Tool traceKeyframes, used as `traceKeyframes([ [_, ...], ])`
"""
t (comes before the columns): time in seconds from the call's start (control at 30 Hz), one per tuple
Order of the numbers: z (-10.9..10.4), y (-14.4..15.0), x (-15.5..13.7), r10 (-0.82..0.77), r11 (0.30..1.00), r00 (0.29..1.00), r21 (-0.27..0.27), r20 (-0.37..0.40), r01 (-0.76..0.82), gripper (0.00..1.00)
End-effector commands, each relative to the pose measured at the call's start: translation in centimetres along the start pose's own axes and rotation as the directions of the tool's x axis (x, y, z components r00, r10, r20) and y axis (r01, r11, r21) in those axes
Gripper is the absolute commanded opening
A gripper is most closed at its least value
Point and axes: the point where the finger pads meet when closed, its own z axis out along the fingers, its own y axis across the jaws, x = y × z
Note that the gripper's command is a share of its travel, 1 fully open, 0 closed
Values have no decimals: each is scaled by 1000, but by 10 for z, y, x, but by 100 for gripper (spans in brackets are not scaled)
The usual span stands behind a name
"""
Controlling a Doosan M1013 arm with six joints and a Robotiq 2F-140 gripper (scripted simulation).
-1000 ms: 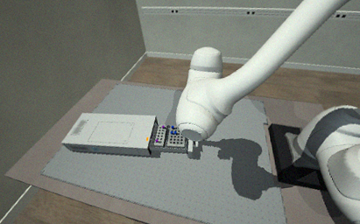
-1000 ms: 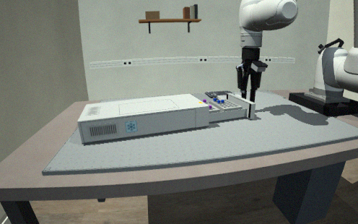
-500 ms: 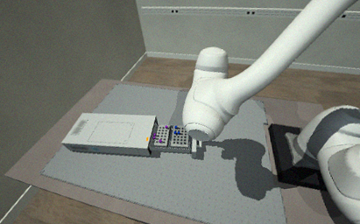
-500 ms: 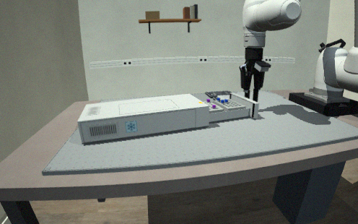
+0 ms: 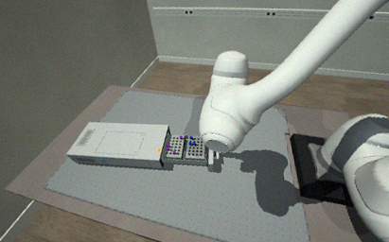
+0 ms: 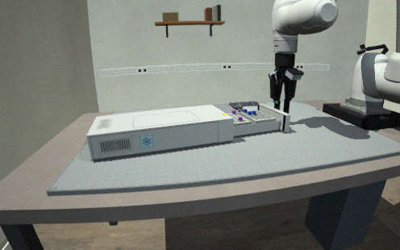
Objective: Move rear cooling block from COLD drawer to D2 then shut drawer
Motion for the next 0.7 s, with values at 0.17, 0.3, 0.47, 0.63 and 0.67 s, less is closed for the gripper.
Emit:
traceKeyframes([
  [0.17, 0, -4, -1, 1, 1000, 1000, -1, -1, -1, 34],
  [0.3, 0, -5, -1, 1, 1000, 1000, -1, -1, -1, 34],
  [0.47, 0, -7, -1, 0, 1000, 1000, 0, -1, 0, 34],
  [0.63, 0, -8, -1, 0, 1000, 1000, -1, -1, 0, 34],
  [0.67, 0, -9, -1, 0, 1000, 1000, -1, -1, 0, 34],
])
